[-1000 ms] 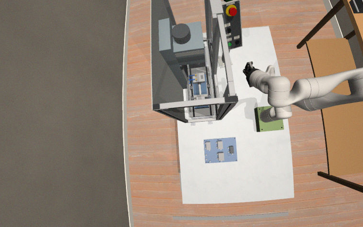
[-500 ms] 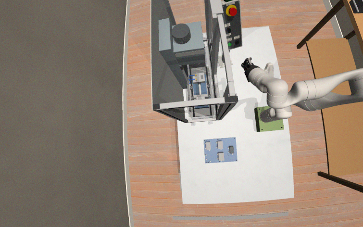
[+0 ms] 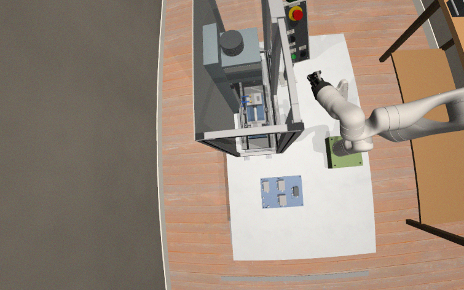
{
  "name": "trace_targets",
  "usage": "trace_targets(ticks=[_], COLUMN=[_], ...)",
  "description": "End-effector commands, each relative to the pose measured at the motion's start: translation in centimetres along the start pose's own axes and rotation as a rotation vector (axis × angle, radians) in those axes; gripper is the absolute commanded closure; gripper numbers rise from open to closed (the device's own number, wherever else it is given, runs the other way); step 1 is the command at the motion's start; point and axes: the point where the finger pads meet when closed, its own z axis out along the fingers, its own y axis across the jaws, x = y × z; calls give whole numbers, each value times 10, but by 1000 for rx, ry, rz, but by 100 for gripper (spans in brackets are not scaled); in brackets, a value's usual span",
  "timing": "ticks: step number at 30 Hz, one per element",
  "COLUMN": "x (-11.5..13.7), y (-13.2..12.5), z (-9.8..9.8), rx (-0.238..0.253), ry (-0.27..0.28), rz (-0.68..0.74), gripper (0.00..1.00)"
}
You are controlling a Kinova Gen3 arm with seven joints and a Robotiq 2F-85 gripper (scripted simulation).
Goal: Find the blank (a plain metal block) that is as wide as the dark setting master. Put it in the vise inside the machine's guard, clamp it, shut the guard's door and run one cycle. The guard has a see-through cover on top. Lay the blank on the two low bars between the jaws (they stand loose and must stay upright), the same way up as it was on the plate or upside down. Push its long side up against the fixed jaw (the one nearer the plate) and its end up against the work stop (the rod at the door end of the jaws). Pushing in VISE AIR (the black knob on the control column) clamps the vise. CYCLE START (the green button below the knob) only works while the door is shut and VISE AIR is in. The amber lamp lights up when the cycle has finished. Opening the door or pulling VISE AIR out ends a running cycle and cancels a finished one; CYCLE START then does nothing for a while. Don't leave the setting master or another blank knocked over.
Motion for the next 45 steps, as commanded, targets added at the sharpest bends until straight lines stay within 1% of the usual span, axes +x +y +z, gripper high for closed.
trace_targets(ticks=[1, 2, 14, 15, 19, 31, 36, 45], x=[0, 0, 0, -1, -1, -1, -2, -2], y=[1, 1, 1, 1, -3, -3, -7, -7], z=[2, 2, 2, 8, 32, 32, 59, 59], rx=[104, 139, 139, 132, 139, 139, 139, 139], ry=[-12, -15, -15, -19, -15, -15, -15, -15], rz=[-7, -11, -11, -12, -11, -11, -11, -11], gripper=[90, 90, 90, 90, 90, 90, 90, 90])
